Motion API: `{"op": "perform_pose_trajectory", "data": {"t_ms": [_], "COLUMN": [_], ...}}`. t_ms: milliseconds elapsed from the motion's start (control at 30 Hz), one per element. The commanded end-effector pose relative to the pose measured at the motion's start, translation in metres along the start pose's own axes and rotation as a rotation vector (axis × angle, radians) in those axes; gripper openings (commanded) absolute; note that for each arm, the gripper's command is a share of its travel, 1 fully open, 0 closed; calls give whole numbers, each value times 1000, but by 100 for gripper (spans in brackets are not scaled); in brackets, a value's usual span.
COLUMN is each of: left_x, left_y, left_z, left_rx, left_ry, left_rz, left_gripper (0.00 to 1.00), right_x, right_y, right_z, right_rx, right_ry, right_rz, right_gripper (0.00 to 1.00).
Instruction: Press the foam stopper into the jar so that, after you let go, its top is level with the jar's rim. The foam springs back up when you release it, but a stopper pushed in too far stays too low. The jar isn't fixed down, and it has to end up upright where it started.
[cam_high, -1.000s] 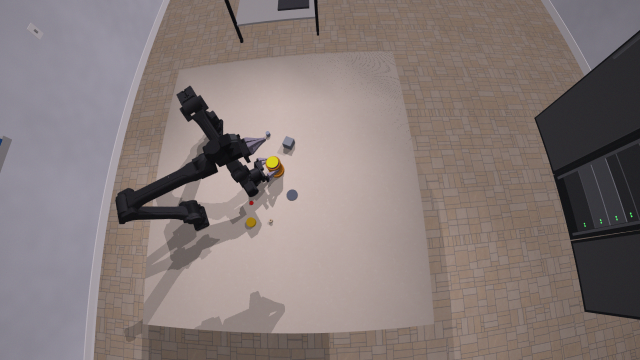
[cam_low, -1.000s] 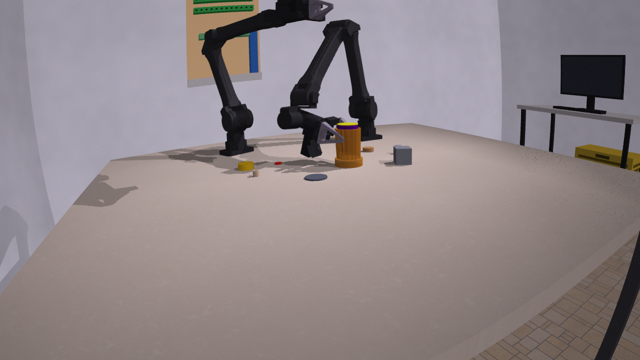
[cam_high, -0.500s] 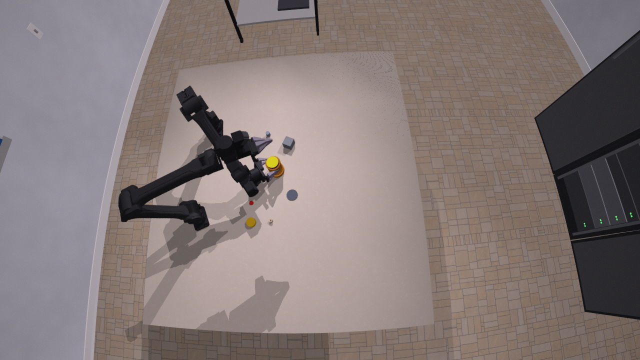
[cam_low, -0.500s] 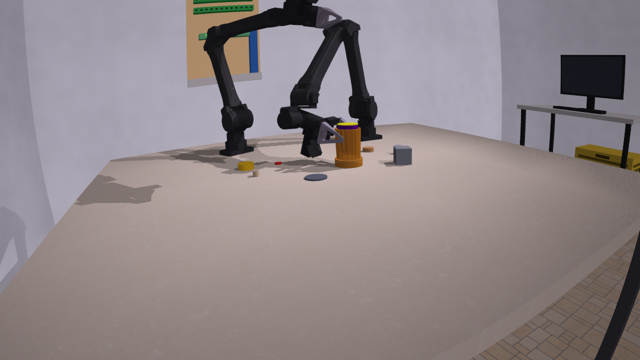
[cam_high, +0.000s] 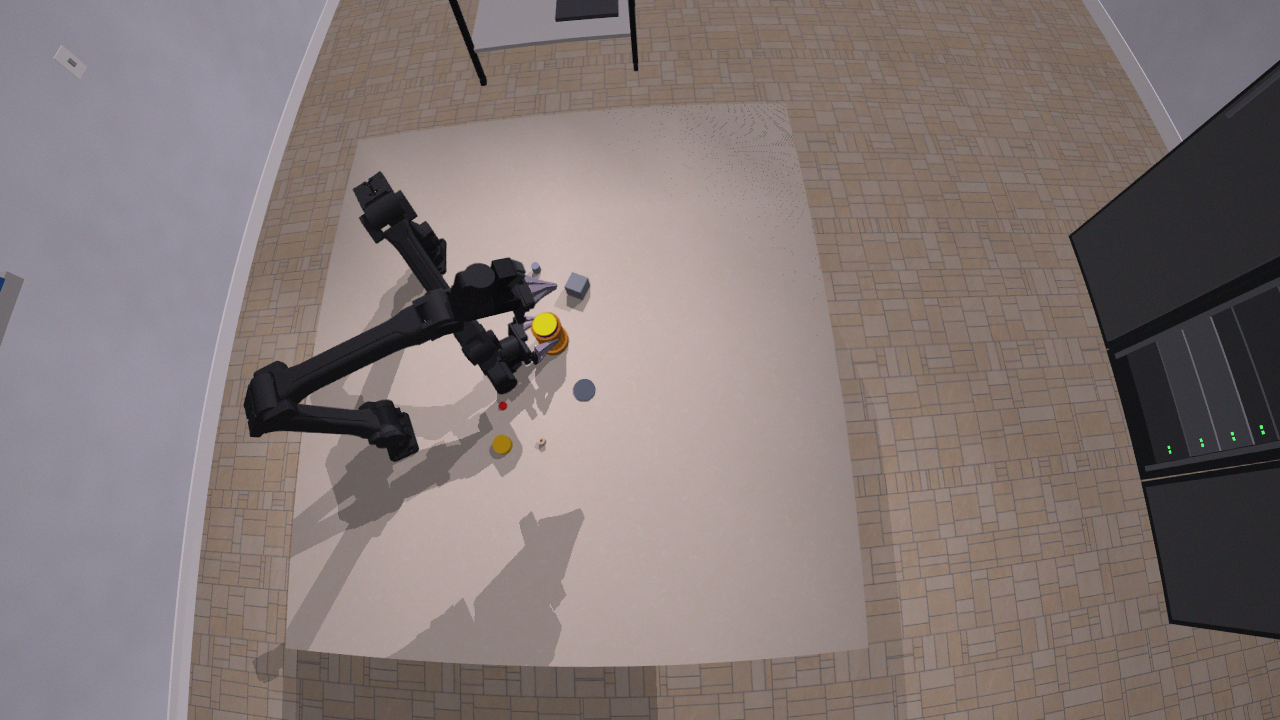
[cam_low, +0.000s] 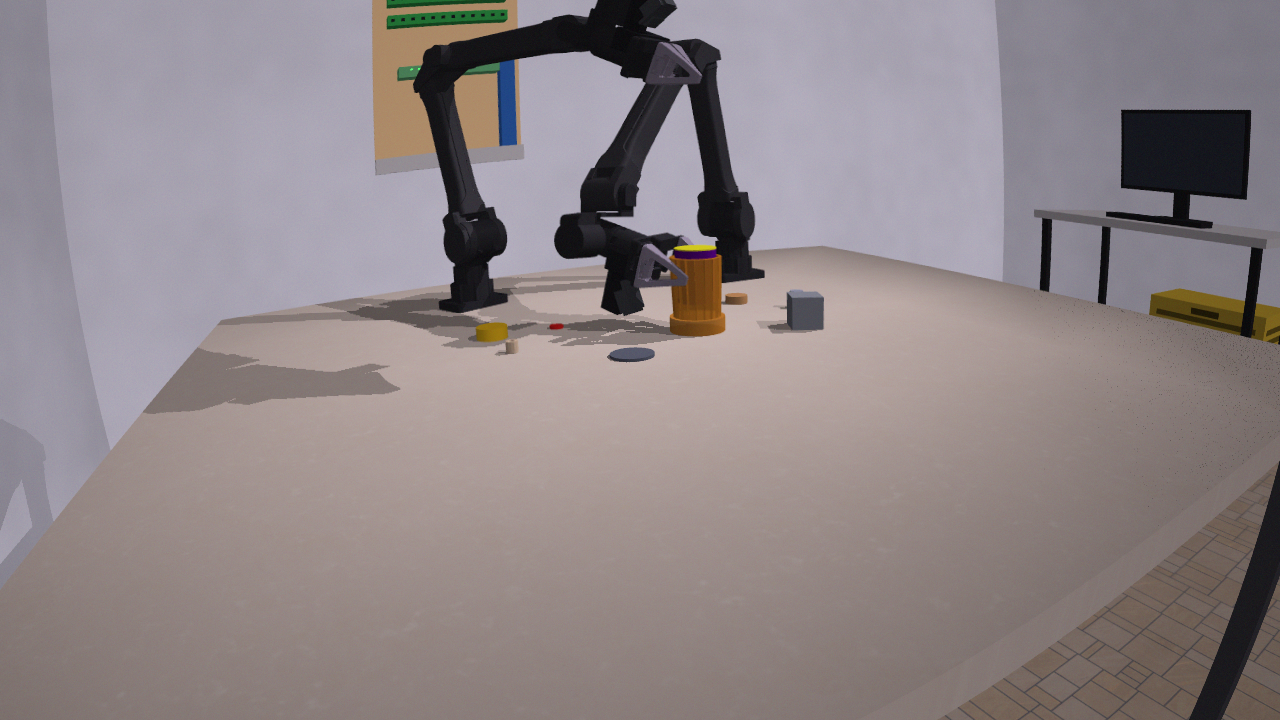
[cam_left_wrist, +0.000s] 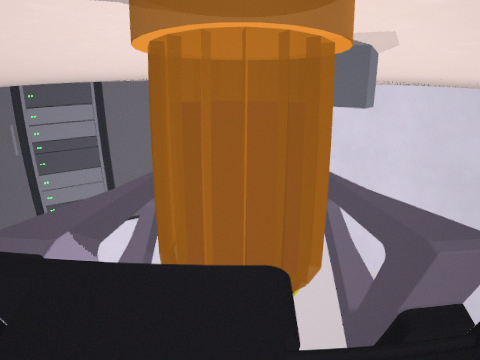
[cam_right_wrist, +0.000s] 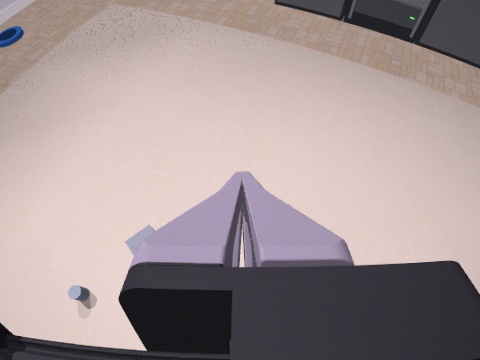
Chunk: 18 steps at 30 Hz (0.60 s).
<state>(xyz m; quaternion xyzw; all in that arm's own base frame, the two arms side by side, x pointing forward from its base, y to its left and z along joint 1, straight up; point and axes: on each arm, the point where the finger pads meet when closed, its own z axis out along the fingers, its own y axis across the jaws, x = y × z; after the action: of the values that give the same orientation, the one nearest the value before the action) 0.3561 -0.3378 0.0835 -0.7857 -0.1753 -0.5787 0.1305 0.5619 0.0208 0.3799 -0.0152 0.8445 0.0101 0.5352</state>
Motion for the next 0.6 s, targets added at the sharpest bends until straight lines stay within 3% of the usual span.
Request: {"op": "perform_pose_trajectory", "data": {"t_ms": [0, 567], "left_x": [14, 14], "left_y": [1, 1], "left_z": [-2, -2], "left_rx": [0, 0], "left_ry": [5, 5], "left_rz": [-22, -22], "left_gripper": [64, 64], "right_x": [-25, 41], "right_y": [12, 28], "right_z": [4, 40], "right_rx": [-21, -40], "right_ry": [16, 316], "right_rz": [-2, -26], "right_gripper": [0, 0]}}
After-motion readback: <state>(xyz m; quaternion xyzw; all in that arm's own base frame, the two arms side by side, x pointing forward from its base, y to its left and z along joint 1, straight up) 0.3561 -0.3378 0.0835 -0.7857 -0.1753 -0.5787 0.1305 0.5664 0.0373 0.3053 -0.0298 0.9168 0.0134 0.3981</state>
